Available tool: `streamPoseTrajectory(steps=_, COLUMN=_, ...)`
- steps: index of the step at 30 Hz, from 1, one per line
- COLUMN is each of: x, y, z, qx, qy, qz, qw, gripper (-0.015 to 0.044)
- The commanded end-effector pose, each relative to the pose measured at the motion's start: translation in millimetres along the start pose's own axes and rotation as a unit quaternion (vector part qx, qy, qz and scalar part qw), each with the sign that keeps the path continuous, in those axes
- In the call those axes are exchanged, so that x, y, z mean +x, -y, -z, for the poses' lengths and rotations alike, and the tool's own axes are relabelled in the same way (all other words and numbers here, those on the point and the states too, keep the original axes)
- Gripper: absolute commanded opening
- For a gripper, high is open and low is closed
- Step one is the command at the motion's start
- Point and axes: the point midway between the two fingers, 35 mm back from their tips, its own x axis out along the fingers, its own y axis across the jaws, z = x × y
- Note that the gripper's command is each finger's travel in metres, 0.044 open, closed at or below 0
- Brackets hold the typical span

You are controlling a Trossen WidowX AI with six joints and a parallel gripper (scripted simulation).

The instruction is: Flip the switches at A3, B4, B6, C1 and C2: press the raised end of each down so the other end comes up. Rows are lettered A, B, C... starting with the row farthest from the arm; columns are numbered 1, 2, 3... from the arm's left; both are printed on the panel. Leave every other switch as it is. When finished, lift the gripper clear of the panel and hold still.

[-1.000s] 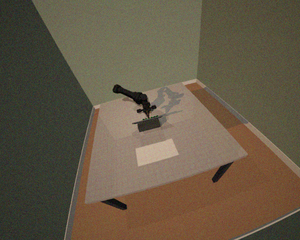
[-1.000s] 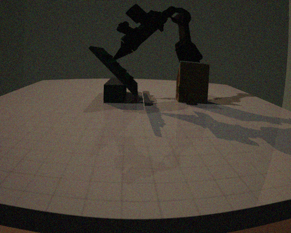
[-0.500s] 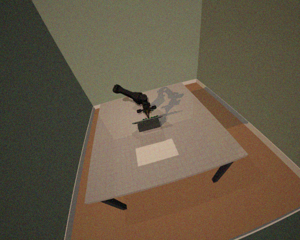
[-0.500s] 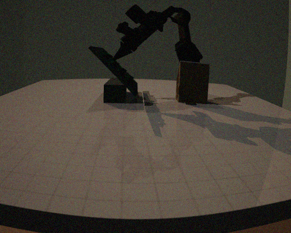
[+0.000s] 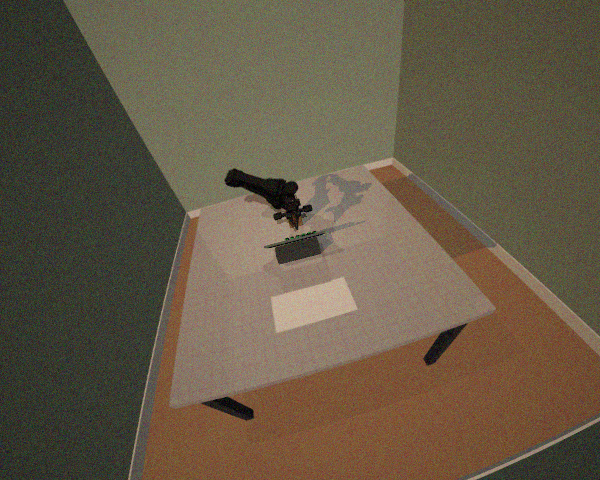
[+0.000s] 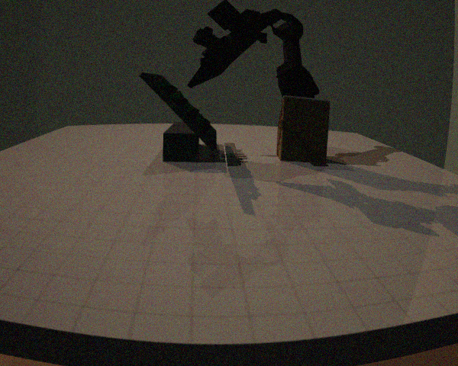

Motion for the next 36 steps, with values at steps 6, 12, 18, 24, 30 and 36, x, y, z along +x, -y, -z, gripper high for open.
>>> streamPoseTrajectory(steps=6, x=-34.0, y=4.6, z=-1.6, qx=0.005, qy=0.017, qz=0.004, qw=1.000, gripper=0.0000)
streamPoseTrajectory(steps=12, x=-33.7, y=36.5, z=-2.9, qx=0.004, qy=0.015, qz=0.003, qw=1.000, gripper=0.0000)
streamPoseTrajectory(steps=18, x=-34.3, y=59.0, z=-1.0, qx=0.004, qy=0.017, qz=0.005, qw=1.000, gripper=0.0000)
streamPoseTrajectory(steps=24, x=-5.0, y=59.0, z=-3.1, qx=0.004, qy=0.005, qz=0.004, qw=1.000, gripper=0.0000)
streamPoseTrajectory(steps=30, x=0.7, y=59.8, z=-3.3, qx=0.004, qy=0.004, qz=0.005, qw=1.000, gripper=0.0000)
streamPoseTrajectory(steps=36, x=10.5, y=60.4, z=-3.6, qx=0.004, qy=0.005, qz=0.006, qw=1.000, gripper=0.0000)
